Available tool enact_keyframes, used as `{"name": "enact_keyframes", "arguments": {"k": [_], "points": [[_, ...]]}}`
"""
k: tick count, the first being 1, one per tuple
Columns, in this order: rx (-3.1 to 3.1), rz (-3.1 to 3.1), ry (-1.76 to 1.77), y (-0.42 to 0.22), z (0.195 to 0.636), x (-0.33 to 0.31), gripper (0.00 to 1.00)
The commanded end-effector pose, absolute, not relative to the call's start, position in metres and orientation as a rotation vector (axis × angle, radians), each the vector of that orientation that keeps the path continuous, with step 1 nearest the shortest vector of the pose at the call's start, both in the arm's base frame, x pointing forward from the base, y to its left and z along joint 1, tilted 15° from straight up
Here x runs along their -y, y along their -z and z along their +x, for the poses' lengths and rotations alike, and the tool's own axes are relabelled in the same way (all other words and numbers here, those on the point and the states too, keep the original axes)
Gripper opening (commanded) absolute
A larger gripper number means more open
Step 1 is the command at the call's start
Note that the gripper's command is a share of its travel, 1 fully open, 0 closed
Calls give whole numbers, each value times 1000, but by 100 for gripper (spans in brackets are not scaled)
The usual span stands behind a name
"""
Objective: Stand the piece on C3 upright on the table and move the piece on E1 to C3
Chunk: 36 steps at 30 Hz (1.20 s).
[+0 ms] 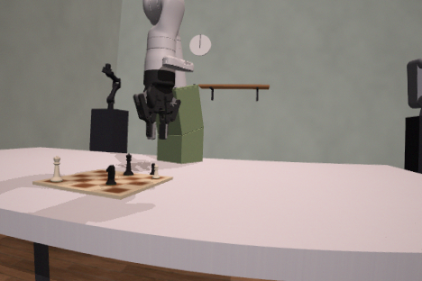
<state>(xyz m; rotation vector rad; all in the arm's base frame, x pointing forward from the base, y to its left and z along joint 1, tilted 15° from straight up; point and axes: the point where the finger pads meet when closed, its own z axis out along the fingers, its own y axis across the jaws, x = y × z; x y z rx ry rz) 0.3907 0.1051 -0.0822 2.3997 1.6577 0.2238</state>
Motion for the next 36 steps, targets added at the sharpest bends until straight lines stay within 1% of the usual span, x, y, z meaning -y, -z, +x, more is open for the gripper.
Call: {"name": "enact_keyframes", "arguments": {"k": [1,22,36], "points": [[-1658,2400,-225,82,391,-105,34],[-1657,2400,-224,97,395,-104,34],[-1657,2400,-224,118,401,-103,34]]}}
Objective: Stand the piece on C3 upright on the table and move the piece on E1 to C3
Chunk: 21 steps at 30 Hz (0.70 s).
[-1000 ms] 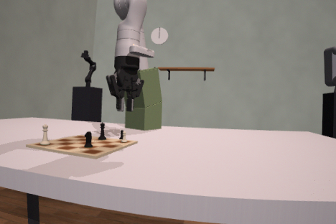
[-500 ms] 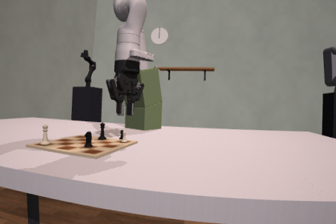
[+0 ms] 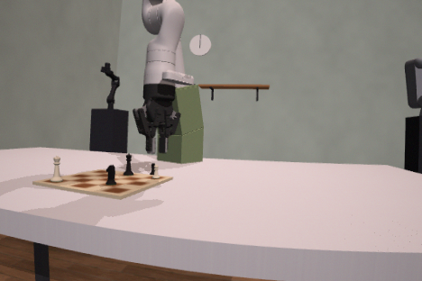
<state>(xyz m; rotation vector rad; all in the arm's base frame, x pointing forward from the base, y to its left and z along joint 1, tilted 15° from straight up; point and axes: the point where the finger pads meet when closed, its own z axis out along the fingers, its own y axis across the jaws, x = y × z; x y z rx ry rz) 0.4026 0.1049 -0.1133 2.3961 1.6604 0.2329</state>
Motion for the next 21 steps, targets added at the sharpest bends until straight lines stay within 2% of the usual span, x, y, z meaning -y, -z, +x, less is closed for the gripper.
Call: {"name": "enact_keyframes", "arguments": {"k": [1,21], "points": [[-1657,2400,-224,119,402,-102,34],[-1657,2400,-224,131,405,-102,34]]}}
